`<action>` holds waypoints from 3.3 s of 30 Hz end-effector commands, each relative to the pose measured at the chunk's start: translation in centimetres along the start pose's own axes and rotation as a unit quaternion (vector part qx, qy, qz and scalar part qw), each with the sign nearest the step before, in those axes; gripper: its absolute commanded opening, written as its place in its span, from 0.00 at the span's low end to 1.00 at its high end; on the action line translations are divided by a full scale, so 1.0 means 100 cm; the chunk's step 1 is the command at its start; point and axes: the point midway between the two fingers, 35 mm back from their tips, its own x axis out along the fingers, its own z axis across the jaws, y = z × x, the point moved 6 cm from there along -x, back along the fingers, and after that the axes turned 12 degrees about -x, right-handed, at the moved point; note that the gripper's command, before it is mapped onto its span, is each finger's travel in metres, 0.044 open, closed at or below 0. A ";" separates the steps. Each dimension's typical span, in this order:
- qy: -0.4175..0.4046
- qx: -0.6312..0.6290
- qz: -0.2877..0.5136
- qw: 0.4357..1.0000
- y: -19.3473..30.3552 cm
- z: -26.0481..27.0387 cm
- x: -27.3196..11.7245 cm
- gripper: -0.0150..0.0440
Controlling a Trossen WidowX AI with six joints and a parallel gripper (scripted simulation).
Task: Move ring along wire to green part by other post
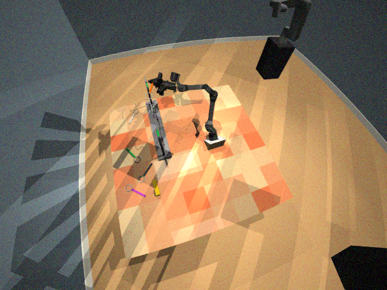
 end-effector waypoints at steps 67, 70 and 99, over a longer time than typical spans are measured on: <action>-0.111 0.190 0.049 0.974 -0.030 0.093 -0.025 0.00; -0.127 0.222 0.050 0.965 -0.035 0.099 -0.028 0.00; -0.279 0.510 0.048 0.812 -0.107 0.131 -0.062 0.00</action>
